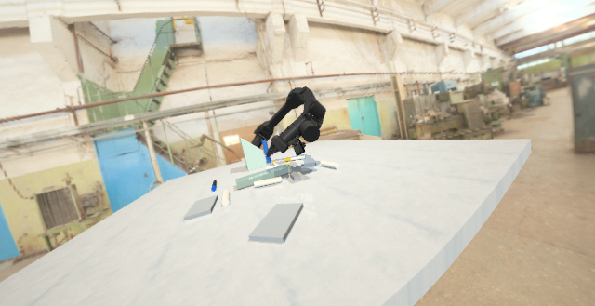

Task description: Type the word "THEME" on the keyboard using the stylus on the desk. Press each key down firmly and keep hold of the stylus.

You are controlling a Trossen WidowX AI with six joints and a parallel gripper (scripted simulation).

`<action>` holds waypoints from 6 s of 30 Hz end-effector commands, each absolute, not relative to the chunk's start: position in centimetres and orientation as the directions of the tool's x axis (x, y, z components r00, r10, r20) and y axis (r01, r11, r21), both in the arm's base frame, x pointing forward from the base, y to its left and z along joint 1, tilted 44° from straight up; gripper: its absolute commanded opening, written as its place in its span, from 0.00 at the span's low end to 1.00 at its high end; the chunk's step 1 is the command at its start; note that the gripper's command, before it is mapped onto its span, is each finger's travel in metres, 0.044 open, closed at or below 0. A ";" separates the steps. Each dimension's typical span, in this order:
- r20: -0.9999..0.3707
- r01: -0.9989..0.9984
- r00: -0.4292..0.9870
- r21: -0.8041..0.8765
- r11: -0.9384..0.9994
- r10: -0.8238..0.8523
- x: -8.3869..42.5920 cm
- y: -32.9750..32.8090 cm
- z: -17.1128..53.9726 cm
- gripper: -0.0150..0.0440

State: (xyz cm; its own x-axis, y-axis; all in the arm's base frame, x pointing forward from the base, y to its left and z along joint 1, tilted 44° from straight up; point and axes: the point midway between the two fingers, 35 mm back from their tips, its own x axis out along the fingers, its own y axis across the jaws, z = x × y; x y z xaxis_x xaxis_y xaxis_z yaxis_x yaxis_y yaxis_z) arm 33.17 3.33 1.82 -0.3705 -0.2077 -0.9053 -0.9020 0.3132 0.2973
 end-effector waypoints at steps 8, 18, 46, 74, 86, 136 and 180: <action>-0.906 -0.901 -0.370 0.297 0.317 -0.203 33.5 3.6 1.7 0.39; -0.906 -0.901 -0.370 0.297 0.317 -0.203 33.5 3.9 1.4 0.39; -0.906 -0.901 -0.370 0.297 0.317 -0.203 33.4 4.3 1.0 0.39; -0.907 -0.901 -0.370 0.297 0.316 -0.203 33.4 4.9 0.4 0.39; -0.907 -0.901 -0.370 0.297 0.316 -0.203 33.4 4.9 0.4 0.39; -0.905 -0.900 -0.373 0.299 0.317 -0.206 29.2 5.2 3.3 0.25; -0.905 -0.900 -0.373 0.299 0.316 -0.206 29.1 6.2 2.2 0.39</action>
